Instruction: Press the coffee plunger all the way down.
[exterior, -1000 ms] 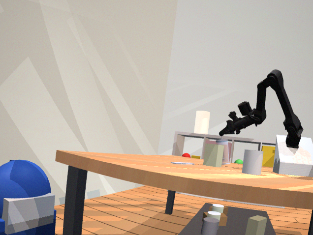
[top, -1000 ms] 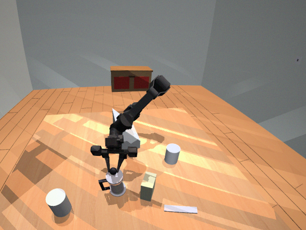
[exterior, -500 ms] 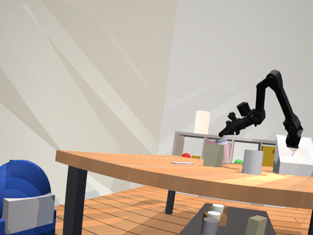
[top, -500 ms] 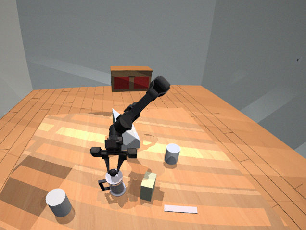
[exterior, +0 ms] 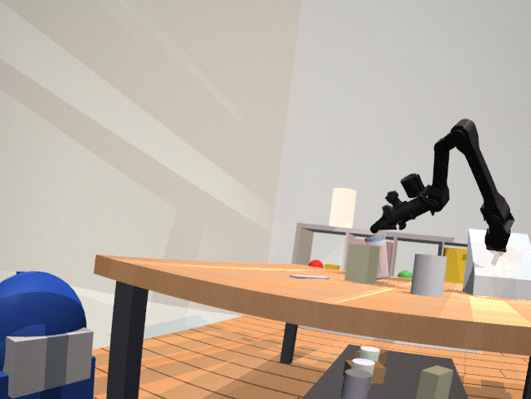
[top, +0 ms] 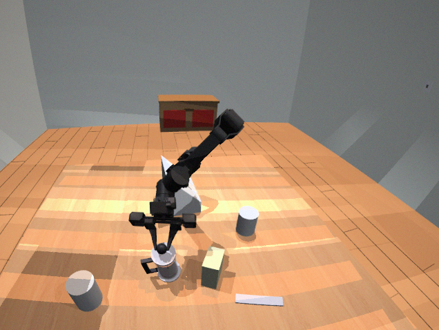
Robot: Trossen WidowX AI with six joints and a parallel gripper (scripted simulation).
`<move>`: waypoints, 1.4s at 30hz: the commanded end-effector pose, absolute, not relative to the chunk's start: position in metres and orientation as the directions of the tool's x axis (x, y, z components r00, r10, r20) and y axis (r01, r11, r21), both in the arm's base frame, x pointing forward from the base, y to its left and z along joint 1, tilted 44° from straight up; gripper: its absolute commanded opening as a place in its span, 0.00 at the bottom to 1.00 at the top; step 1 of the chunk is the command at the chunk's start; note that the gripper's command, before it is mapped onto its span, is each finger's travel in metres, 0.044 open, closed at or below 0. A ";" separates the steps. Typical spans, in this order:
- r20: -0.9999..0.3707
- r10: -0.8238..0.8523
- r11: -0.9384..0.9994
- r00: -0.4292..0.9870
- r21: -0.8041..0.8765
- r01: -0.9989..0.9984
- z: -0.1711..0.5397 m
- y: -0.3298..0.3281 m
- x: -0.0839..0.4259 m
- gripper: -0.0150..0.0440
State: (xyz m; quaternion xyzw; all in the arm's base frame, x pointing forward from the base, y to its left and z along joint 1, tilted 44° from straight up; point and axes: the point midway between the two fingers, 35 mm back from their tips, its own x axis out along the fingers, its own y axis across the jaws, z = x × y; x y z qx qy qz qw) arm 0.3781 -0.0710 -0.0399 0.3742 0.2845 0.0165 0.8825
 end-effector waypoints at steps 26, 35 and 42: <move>-0.489 0.242 0.719 0.838 0.670 0.184 -0.040 -0.071 0.379 1.00; -0.500 0.245 0.721 0.830 0.667 0.189 0.001 -0.102 0.360 1.00; -0.499 0.248 0.718 0.830 0.670 0.188 0.026 -0.117 0.341 1.00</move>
